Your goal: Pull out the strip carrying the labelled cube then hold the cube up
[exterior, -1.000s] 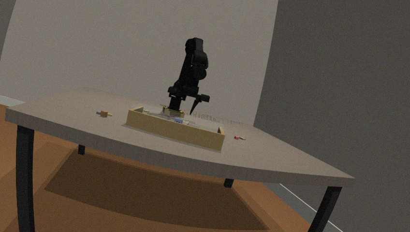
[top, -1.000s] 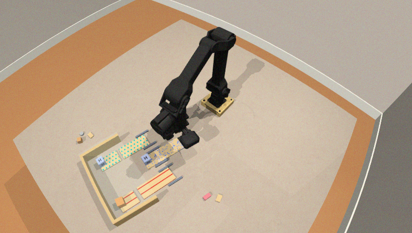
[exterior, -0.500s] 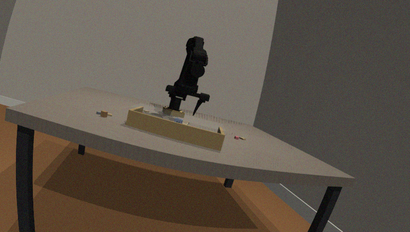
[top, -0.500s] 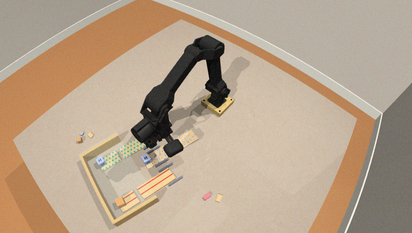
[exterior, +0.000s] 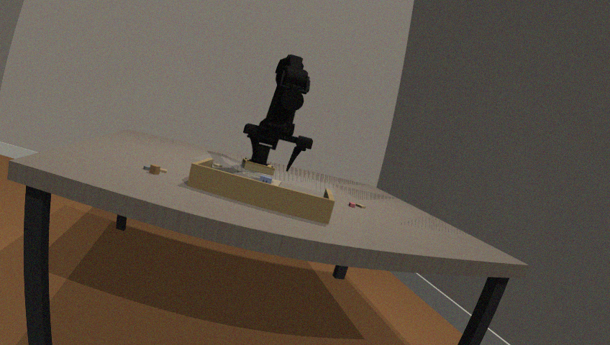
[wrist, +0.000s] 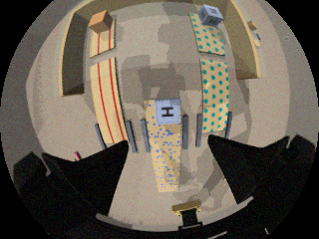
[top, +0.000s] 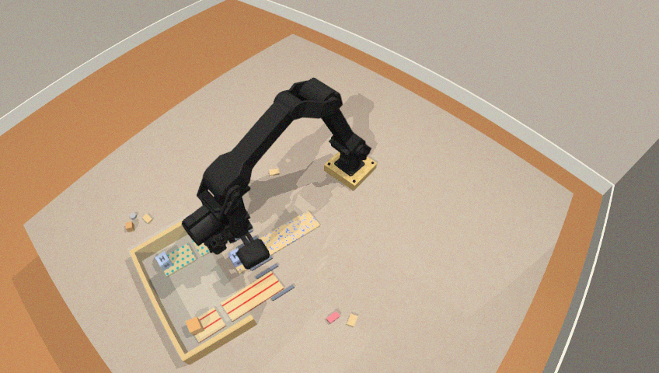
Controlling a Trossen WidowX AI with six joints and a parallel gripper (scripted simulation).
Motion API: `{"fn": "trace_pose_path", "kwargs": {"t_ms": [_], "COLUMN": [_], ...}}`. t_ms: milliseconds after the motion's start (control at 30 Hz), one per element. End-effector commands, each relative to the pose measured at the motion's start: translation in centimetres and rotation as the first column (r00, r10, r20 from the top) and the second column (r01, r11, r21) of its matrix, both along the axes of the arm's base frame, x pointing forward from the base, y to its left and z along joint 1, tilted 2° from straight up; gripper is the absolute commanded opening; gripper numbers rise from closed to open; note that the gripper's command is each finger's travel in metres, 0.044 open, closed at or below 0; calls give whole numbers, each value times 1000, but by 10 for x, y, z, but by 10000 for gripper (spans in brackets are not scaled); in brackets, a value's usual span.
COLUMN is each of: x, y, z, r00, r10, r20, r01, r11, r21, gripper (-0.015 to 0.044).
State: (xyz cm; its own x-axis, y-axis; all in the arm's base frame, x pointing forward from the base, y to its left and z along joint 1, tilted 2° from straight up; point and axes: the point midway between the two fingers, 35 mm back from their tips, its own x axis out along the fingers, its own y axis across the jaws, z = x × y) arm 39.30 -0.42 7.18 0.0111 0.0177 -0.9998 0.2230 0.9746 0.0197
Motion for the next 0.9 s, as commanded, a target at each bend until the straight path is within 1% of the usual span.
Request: {"fn": "trace_pose_path", "kwargs": {"t_ms": [0,133,367,867], "x": [12,25,25,27], "y": [-3,-7,-7,-6], "z": [3,5,-3,-28], "r00": [1000,1000,1000,1000], "r10": [5,5,5,5], "r20": [1,2,2,2], "r01": [-5,-5,-5,-5], "r11": [1000,1000,1000,1000], "r21": [-1,-1,-1,-1], "gripper": [440,440,256,250]}}
